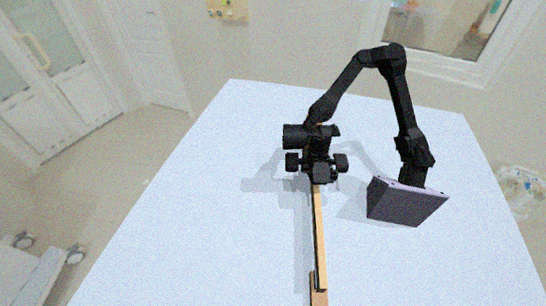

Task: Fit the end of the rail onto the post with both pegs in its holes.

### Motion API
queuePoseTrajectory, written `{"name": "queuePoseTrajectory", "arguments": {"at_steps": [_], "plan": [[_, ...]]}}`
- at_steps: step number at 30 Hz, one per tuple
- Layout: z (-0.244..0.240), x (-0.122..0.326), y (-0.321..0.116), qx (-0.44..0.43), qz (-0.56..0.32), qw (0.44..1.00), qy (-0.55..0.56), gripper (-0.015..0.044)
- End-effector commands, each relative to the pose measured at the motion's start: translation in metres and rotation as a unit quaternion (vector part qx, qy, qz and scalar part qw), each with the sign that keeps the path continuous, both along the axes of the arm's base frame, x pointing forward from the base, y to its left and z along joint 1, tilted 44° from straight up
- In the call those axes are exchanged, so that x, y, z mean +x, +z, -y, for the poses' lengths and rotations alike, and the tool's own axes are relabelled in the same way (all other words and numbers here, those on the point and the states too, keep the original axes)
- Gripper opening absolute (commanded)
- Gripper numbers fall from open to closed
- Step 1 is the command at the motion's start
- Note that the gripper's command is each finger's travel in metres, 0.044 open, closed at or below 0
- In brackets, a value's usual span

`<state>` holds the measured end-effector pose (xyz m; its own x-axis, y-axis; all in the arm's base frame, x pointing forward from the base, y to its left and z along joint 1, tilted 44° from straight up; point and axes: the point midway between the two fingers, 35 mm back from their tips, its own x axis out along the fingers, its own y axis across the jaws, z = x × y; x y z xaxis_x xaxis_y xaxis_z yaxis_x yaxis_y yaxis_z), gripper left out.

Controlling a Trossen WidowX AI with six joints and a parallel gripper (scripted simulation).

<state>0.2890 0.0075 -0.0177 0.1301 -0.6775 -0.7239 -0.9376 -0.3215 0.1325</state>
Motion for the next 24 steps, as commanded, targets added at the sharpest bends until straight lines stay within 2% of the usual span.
{"name": "queuePoseTrajectory", "arguments": {"at_steps": [1, 24], "plan": [[-0.0016, 0.0021, 0.0028, -0.003, 0.003, 1.000, 0.004, 0.0000], [-0.0032, 0.0017, -0.0027, -0.003, 0.003, 1.000, 0.004, 0.0000]]}}
